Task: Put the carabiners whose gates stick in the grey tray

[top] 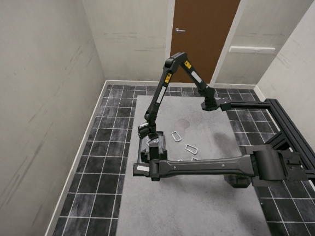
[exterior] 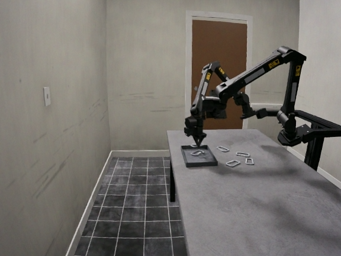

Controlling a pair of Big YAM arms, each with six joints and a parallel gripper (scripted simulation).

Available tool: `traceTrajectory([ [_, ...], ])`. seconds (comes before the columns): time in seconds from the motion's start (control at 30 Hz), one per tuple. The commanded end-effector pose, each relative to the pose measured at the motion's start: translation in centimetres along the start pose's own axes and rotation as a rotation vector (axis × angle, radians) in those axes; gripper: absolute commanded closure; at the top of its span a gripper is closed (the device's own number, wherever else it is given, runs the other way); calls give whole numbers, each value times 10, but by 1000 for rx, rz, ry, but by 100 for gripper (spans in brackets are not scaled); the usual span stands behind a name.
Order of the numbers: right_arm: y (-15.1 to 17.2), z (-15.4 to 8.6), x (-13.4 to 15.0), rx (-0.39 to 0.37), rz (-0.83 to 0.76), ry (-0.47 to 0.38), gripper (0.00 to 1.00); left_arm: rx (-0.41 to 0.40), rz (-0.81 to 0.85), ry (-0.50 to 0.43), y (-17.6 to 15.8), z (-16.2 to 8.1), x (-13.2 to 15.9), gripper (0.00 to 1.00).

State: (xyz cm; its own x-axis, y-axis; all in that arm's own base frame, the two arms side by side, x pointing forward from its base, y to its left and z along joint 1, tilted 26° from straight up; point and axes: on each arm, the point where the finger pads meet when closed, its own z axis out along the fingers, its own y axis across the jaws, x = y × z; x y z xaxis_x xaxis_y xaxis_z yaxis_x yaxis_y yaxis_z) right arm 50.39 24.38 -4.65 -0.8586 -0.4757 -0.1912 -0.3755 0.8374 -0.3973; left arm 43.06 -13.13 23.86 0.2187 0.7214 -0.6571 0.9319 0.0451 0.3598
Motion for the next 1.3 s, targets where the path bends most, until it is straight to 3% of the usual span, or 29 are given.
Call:
traceTrajectory([
  [0.0, 4, -12, -17, -7, -17, -29, 100, -13, 35, -5, 11, -4, -8, 0],
  [0.17, 4, -12, -17, -7, -17, -29, 100, -13, 35, -5, 11, -4, -8, 0],
  [0.4, 36, -12, -26, -6, 9, -16, 100, -16, 19, 5, 16, -7, -18, 0],
  [0.47, 56, -11, -34, -6, 15, -15, 100, -45, 12, 53, 17, -19, -17, 0],
  [0.53, 56, -11, -34, -6, 15, -15, 100, -45, 12, 53, 17, -19, -17, 0],
  [0.67, 99, -11, -51, -4, 2, -16, 100, -69, 2, 172, 17, -27, -9, 0],
  [0.83, 130, -10, -63, -1, -7, -9, 100, -84, -5, 264, 19, -34, 9, 0],
  [1.27, 122, -17, -74, -4, -4, -16, 100, -72, -11, 269, 13, -28, 15, 0],
])
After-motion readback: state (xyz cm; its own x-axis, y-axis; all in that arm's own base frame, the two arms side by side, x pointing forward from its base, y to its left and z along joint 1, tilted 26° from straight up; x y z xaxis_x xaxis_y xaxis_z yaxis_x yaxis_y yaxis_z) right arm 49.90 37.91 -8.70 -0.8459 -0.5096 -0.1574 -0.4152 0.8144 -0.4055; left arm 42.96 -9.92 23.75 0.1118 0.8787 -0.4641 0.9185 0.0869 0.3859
